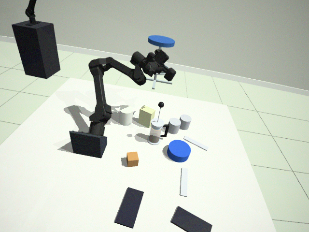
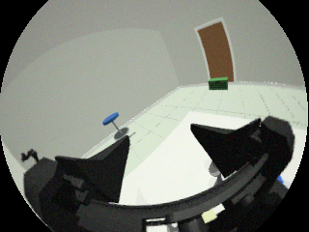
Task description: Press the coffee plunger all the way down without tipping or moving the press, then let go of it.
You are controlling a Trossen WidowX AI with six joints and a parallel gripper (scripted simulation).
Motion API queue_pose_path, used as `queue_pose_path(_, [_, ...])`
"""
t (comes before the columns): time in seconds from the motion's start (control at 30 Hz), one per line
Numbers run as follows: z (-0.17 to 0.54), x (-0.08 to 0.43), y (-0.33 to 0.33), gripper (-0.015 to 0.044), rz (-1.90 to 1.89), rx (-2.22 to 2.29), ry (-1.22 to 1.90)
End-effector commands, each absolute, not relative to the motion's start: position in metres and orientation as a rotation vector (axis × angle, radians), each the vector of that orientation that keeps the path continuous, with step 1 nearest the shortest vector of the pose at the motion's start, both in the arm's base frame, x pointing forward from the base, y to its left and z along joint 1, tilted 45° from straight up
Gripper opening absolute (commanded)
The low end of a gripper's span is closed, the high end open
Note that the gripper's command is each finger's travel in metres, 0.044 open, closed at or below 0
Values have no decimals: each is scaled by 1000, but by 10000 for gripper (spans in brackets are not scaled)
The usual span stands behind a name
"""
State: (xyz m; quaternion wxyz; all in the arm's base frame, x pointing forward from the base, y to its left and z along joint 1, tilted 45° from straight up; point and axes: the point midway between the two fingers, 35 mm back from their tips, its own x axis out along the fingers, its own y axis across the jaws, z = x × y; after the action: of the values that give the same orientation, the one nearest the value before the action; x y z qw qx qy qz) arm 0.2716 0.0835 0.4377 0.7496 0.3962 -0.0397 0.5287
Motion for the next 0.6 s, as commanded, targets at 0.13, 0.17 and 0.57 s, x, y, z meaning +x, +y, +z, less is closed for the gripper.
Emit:
queue_pose_path(0.13, [350,292,-4,440,858,775,46])
queue_pose_path(0.17, [339,291,-15,440,824,769,67])
queue_pose_path(0.57, [250,249,-91,440,584,773,246])
